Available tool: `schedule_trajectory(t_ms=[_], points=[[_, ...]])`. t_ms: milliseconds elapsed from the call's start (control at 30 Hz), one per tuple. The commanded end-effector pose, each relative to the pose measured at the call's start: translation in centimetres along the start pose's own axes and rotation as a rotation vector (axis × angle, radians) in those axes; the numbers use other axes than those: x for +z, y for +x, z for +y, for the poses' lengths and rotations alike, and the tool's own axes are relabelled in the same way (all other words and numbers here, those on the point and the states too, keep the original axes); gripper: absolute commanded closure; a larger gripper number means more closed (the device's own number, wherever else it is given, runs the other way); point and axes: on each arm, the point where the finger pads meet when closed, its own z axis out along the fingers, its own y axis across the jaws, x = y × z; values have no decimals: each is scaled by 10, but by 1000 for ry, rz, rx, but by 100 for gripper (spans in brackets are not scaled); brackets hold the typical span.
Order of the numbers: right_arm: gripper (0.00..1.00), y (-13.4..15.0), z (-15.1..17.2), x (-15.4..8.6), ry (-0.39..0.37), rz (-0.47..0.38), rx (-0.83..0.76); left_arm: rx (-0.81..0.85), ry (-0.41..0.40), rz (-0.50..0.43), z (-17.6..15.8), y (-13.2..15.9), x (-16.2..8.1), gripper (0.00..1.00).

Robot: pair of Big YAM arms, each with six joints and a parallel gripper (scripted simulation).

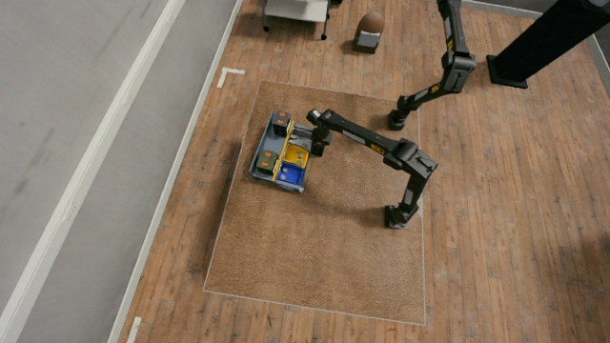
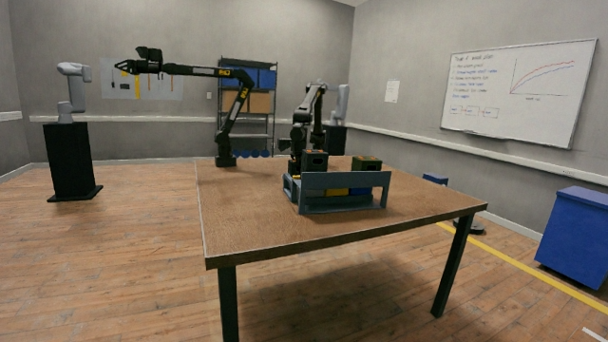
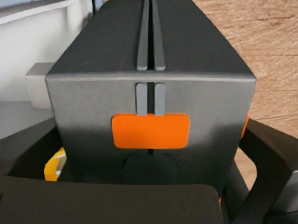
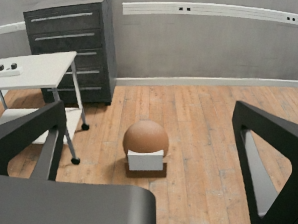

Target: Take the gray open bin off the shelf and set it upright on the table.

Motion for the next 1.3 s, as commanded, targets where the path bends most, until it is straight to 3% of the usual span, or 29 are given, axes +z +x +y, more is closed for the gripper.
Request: schedule_trajectory(t_ms=[0, 1267], points=[[0, -3, -4, -4, 6, -20, -17, 0, 10, 8, 3, -6, 10, 100], [0, -3, -4, -4, 6, -20, -17, 6, 7, 1, 5, -8, 2, 100]])
